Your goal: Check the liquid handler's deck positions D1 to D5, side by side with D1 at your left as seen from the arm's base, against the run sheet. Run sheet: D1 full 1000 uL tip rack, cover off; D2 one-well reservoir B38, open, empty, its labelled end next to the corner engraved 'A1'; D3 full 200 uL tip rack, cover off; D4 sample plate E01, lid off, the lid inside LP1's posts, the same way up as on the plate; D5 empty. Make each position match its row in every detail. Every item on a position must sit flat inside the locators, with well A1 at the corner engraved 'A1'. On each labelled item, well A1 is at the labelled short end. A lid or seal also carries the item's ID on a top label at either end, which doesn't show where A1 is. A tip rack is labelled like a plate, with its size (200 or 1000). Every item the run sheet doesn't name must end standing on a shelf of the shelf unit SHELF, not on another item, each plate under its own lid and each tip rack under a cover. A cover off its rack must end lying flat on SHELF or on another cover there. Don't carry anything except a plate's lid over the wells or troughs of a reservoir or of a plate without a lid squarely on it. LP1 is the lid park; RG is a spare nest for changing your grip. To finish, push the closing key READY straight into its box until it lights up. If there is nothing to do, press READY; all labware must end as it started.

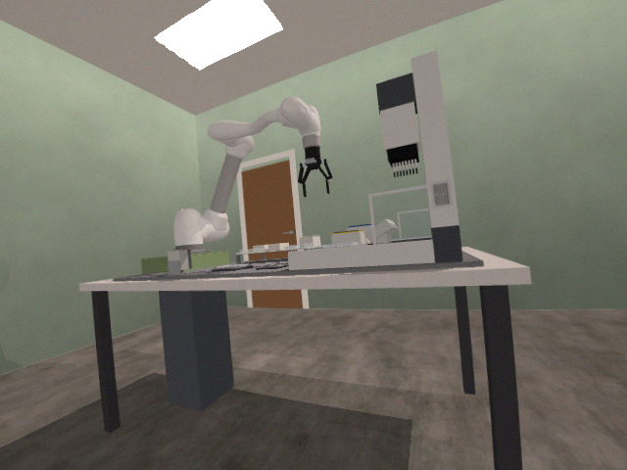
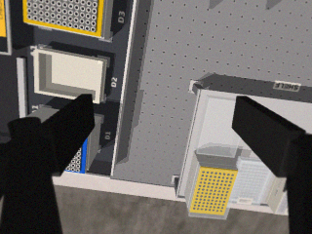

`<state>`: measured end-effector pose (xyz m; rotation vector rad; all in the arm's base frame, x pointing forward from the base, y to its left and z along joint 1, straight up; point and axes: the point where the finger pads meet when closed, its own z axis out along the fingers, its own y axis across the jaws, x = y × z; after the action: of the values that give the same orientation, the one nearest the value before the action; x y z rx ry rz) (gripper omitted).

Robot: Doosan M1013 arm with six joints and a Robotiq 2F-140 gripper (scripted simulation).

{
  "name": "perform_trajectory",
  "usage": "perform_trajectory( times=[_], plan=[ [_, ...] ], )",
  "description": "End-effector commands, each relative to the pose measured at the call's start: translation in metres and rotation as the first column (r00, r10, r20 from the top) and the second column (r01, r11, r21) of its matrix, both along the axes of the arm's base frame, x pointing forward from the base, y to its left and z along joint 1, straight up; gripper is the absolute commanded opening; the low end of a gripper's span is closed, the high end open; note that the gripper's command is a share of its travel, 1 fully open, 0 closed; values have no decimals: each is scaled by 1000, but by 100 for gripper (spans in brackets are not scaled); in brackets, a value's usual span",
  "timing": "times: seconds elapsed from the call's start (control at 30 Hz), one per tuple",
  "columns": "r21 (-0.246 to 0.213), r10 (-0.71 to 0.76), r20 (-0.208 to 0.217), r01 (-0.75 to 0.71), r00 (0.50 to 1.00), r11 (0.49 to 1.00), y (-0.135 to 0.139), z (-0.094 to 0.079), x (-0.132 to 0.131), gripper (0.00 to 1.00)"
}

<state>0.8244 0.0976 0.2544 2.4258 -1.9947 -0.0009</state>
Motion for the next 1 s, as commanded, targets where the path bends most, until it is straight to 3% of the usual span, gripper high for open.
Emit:
perform_trajectory(
  times=[0.0,0.4,0.97],
  plan=[
    [0,51,2,-51,999,999,0,1,0,79],
    [0,248,2,-248,969,969,0,1,0,79],
    [0,523,1,-523,852,852,0,1,0,79]
  ],
)
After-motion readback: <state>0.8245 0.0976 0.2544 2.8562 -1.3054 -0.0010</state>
